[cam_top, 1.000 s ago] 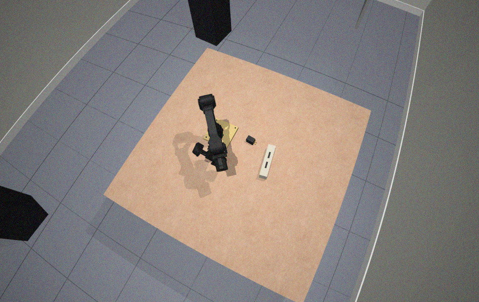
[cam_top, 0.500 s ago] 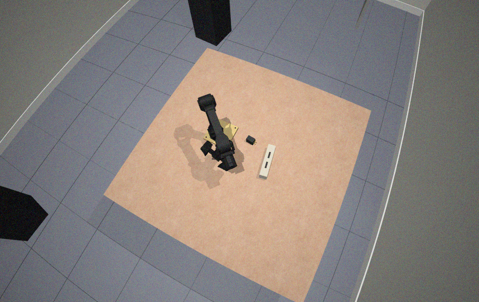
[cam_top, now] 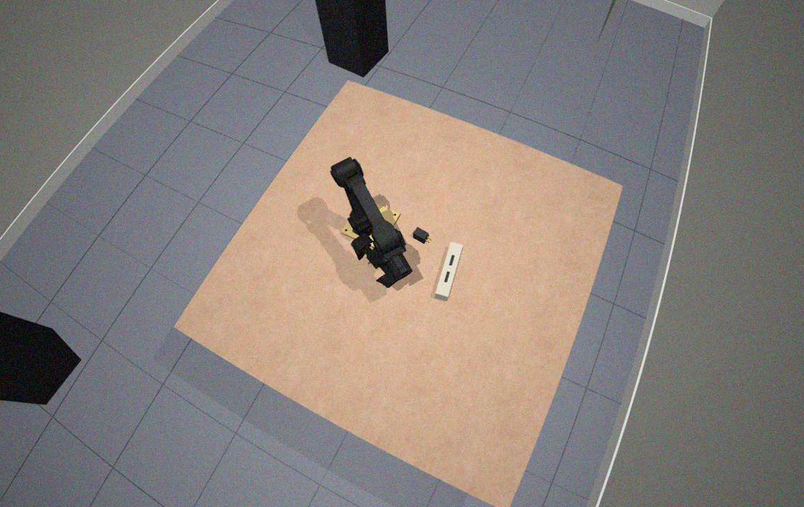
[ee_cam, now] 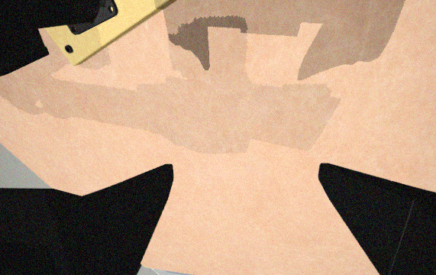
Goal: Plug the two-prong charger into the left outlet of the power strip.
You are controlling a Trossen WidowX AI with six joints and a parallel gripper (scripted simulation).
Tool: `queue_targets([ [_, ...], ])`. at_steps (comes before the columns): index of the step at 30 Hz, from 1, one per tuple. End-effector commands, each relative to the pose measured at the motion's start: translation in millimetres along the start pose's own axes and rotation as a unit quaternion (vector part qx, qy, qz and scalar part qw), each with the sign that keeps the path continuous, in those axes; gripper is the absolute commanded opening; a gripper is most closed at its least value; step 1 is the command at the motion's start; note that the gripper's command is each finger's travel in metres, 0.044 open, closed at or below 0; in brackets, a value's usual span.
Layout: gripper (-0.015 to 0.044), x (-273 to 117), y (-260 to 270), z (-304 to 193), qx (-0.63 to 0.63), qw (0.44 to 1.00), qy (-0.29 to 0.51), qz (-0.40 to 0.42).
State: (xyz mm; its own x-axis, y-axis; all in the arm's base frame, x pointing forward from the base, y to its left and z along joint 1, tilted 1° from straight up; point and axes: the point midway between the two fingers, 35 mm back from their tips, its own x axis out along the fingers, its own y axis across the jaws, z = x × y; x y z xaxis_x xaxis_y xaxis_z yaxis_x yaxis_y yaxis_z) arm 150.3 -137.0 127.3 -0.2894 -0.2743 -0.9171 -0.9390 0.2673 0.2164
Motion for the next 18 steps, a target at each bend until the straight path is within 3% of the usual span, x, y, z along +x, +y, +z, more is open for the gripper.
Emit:
queue_targets([
  [1, 0.0440, -0.7, -5.5, 11.1, 0.032, 0.999, -0.007, -0.007],
  [18, 0.0440, -11.5, -22.1, 54.6, 0.164, 0.985, -0.037, -0.039],
])
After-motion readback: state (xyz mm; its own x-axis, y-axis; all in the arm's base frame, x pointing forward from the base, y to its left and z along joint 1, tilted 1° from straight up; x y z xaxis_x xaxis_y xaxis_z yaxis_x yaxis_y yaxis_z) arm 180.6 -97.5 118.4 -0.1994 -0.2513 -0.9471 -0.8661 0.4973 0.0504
